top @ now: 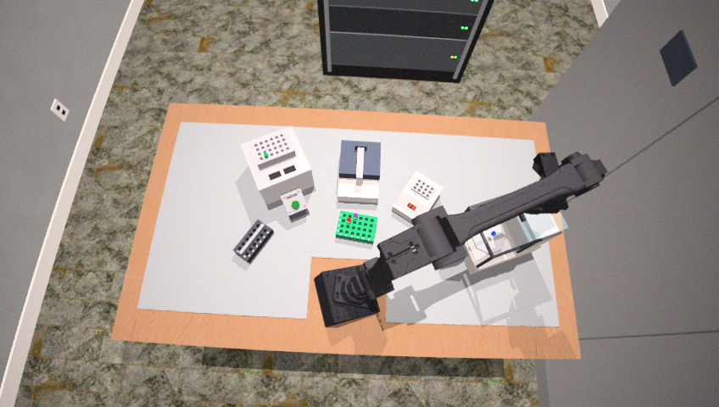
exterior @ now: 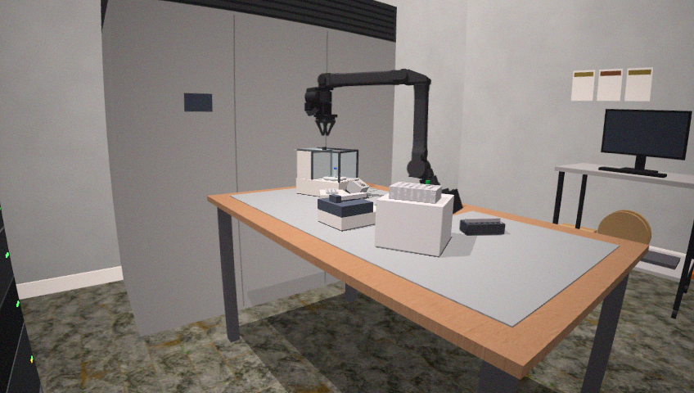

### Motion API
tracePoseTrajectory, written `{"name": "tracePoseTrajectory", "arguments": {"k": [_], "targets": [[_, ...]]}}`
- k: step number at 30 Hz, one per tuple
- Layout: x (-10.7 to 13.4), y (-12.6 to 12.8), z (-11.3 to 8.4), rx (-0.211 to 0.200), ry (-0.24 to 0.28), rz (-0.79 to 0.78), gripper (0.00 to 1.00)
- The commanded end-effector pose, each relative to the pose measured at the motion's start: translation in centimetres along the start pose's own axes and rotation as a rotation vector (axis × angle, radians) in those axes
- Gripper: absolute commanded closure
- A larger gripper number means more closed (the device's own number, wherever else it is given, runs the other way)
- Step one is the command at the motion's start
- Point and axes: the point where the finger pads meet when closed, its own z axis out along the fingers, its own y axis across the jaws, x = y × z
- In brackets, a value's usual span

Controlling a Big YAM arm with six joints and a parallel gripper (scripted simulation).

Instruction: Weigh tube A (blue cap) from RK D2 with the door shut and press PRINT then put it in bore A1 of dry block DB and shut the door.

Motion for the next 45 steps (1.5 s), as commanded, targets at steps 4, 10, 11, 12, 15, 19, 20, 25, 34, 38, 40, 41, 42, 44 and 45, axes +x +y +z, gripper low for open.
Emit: {"name": "tracePoseTrajectory", "arguments": {"k": [4, 10, 11, 12, 15, 19, 20, 25, 34, 38, 40, 41, 42, 44, 45], "targets": [[-0.1, -2.0, -1.4, 0.027, -0.007, -0.256, 0.7], [-0.1, -1.5, -0.7, 0.015, -0.005, -0.269, 0.7], [-0.3, -1.3, -1.3, 0.031, -0.009, -0.265, 0.7], [-0.3, -1.3, -1.3, 0.031, -0.009, -0.265, 0.7], [-0.3, -1.3, -1.3, 0.031, -0.009, -0.265, 0.7], [0.0, -1.1, 0.8, -0.002, -0.001, -0.269, 0.7], [0.1, -1.1, 1.0, -0.002, 0.0, -0.268, 0.7], [0.0, -1.1, 2.0, -0.006, 0.0, -0.27, 0.7], [0.0, -1.1, 2.9, -0.001, -0.001, -0.271, 0.7], [0.1, -1.1, 3.8, -0.006, 0.001, -0.268, 0.7], [0.1, -1.1, 4.2, -0.006, 0.001, -0.269, 0.7], [0.0, -1.1, 4.3, -0.006, 0.0, -0.27, 0.7], [0.0, -1.1, 4.5, -0.006, 0.0, -0.27, 0.7], [0.1, -1.1, 4.8, -0.006, 0.001, -0.268, 0.7], [0.1, -1.1, 5.0, -0.006, 0.001, -0.268, 0.7]]}}
